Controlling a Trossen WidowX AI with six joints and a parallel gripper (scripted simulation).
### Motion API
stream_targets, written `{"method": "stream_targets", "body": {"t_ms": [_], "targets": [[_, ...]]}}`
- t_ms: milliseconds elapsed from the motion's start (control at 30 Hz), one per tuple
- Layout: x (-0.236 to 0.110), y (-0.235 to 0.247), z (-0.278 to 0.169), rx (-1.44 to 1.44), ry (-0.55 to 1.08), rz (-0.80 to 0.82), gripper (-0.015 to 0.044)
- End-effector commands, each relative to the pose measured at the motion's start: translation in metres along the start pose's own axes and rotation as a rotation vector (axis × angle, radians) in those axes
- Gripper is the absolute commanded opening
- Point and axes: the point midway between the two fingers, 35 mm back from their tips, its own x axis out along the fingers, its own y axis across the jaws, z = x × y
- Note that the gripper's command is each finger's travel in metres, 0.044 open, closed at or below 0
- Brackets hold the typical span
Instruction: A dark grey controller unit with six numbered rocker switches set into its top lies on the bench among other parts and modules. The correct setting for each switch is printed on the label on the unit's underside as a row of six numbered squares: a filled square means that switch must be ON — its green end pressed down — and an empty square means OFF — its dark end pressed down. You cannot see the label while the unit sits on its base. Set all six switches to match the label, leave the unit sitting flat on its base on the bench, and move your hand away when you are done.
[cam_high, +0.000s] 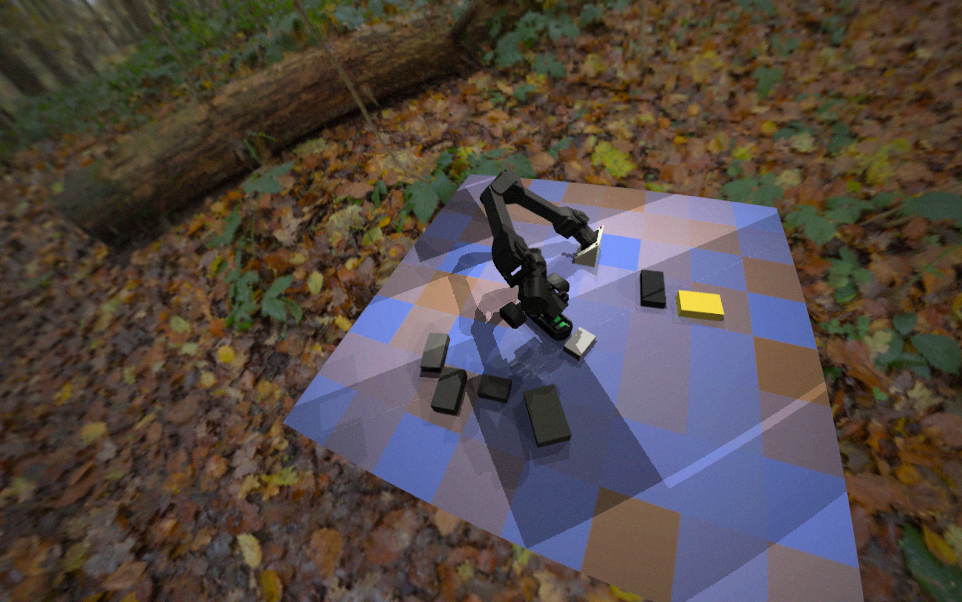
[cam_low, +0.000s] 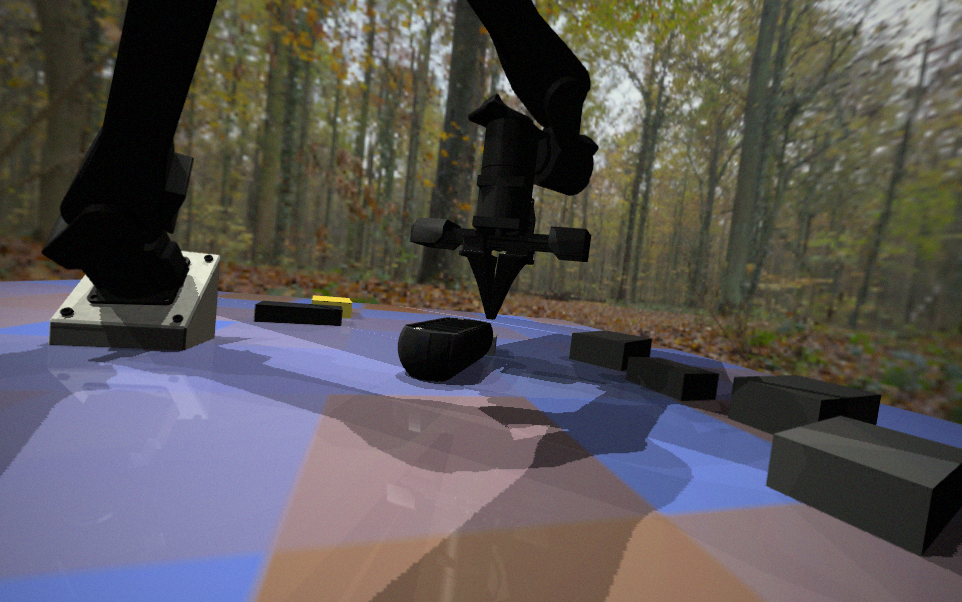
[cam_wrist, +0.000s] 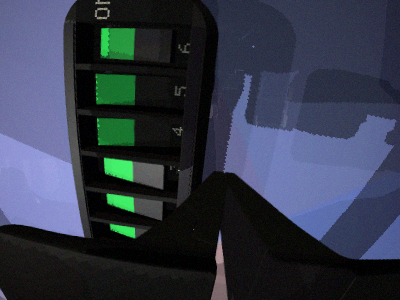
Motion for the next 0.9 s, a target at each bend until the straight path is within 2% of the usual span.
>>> {"method": "stream_targets", "body": {"t_ms": [0,133,200,367,567,867], "targets": [[0.001,-0.002,0.000,-0.002,0.000,-0.001,0.0000],[0.000,-0.001,0.000,0.002,0.000,0.001,0.0000],[-0.006,-0.001,0.000,0.002,-0.001,0.001,0.0053],[-0.048,0.000,0.000,0.001,-0.001,0.002,0.0184],[-0.049,0.000,0.000,0.001,-0.001,0.002,0.0341],[-0.049,0.000,0.000,0.001,-0.001,0.002,0.0105]]}}
